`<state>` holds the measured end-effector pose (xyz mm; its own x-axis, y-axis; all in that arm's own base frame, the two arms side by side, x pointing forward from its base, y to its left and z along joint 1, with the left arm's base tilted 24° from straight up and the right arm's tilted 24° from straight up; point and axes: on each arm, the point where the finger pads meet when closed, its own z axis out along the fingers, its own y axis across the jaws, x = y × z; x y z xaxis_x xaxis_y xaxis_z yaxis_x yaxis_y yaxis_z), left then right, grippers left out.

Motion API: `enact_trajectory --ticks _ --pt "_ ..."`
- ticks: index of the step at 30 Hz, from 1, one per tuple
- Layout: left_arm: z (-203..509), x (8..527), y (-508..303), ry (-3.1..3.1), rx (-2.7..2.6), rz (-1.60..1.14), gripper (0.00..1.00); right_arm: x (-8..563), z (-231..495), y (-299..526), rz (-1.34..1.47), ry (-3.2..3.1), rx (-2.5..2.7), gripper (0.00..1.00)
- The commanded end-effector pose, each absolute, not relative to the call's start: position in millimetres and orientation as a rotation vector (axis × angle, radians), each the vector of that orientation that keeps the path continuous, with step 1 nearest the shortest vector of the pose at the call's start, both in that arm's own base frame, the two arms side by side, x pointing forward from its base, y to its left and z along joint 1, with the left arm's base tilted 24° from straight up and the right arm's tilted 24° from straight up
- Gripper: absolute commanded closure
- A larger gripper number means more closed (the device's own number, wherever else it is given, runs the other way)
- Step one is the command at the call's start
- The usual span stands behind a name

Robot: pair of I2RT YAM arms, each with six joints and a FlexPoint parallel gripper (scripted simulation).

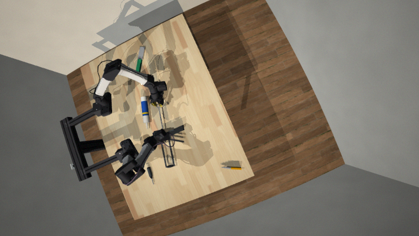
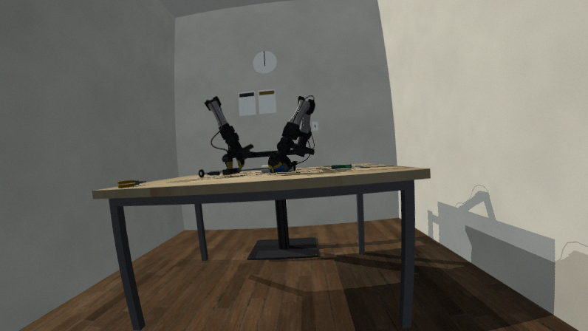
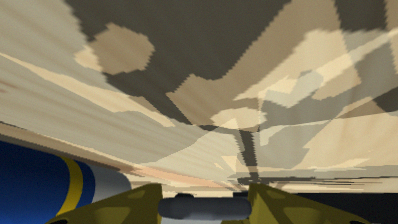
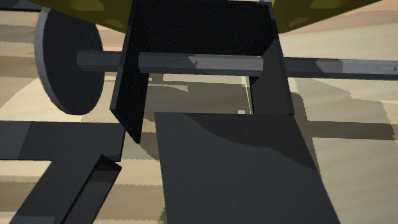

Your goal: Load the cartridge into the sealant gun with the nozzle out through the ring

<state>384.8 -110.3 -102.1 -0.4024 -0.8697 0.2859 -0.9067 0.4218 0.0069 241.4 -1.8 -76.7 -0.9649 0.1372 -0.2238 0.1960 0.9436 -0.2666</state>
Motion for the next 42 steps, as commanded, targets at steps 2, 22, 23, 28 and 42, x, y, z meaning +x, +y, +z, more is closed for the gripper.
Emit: enact_trajectory --ticks 2,22,23,28,42 --pt "-65 415 -62 -2.6 1.619 0.151 1.0 250 -64 -17 -0.48 2.828 0.343 0.97" --pt "-81 394 -86 -2.511 1.573 0.195 1.0 250 -65 -17 -0.48 2.828 0.343 0.97" --pt "-83 391 -82 -2.506 1.568 0.187 1.0 251 -65 -17 -0.478 2.825 0.343 0.97" --pt "-71 406 -76 -2.534 1.575 0.221 1.0 253 -64 -16 -0.471 2.814 0.346 0.97" --pt "-63 409 -59 -2.532 1.589 0.225 1.0 253 -65 -16 -0.473 2.818 0.344 0.97"
